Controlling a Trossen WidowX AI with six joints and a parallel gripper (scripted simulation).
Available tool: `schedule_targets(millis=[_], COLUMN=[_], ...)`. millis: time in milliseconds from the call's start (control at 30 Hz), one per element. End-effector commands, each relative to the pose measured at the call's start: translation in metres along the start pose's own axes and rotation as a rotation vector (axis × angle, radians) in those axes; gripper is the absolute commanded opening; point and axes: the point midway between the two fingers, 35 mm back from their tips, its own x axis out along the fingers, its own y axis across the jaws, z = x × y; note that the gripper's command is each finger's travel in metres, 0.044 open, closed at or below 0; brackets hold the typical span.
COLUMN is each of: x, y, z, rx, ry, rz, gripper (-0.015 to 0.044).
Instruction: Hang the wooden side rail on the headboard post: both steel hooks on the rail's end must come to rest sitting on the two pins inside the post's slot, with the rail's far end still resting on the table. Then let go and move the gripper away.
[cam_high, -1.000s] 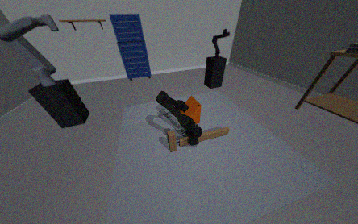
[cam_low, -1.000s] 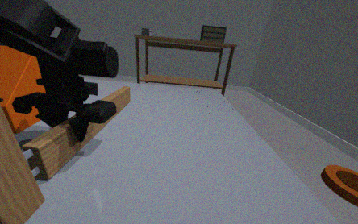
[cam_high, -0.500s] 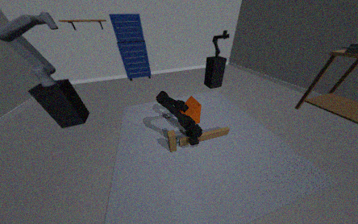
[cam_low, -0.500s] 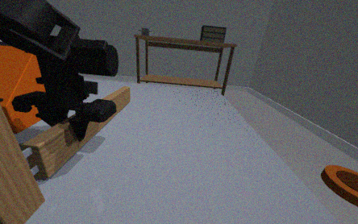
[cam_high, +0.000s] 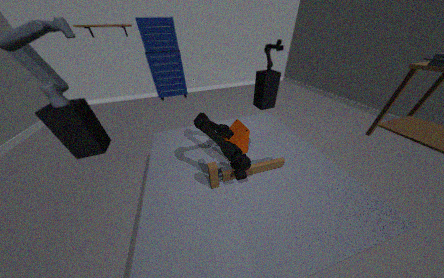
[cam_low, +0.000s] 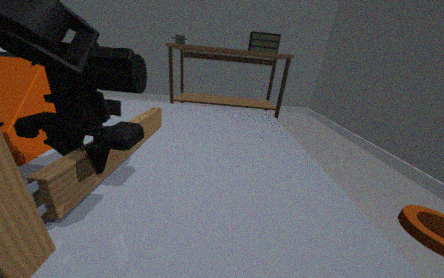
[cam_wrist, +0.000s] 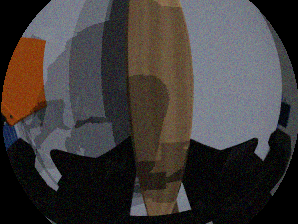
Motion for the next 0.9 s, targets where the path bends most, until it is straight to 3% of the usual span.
schedule_targets(millis=[0,867], x=[-0.0077,-0.0120], y=[-0.0053,-0.0052], z=[-0.0011,-0.0011], rx=[0.014,0.014], ry=[-0.004,-0.004], rz=[-0.024,-0.024], gripper=[0.0000,0.0000])
